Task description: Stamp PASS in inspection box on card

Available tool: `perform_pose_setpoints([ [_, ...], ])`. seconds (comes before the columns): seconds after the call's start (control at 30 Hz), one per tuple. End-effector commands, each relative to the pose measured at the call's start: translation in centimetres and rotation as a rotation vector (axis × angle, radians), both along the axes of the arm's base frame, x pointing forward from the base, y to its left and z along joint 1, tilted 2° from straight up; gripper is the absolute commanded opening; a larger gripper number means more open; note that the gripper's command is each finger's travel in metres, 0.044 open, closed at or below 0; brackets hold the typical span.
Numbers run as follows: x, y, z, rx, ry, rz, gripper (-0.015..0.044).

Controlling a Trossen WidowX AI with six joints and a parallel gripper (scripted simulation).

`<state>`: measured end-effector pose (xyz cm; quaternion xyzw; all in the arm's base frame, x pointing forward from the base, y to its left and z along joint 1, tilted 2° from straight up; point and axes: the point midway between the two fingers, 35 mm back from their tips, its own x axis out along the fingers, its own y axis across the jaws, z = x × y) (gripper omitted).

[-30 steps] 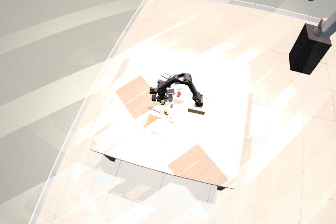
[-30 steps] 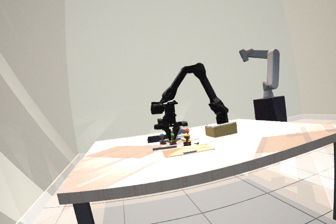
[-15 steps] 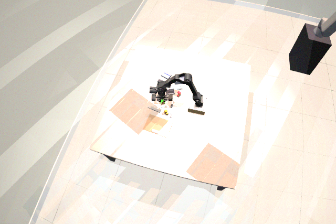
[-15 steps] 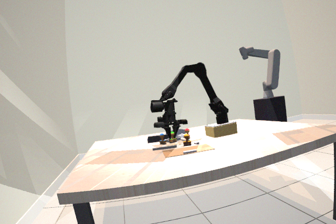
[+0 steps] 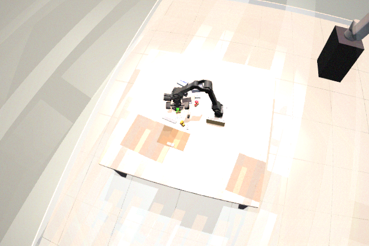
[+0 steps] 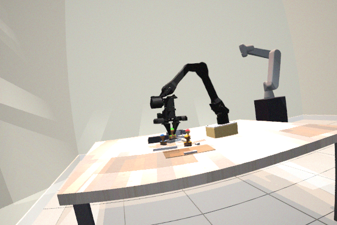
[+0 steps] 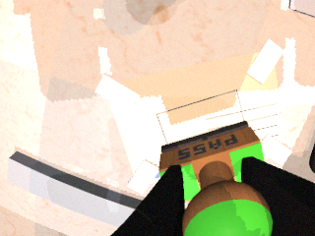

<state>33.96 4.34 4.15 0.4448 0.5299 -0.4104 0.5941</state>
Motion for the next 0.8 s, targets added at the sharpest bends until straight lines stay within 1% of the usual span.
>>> perform_pose_setpoints([
  [0.0, 0.1, 0.0, 0.7, -0.002, -0.003, -0.006, 0.0],
  [0.57, -0.3, 0.1, 3.2, -0.002, -0.003, -0.006, 0.0],
  [0.77, -2.7, 0.1, 3.6, -0.002, -0.001, -0.005, 0.0],
])
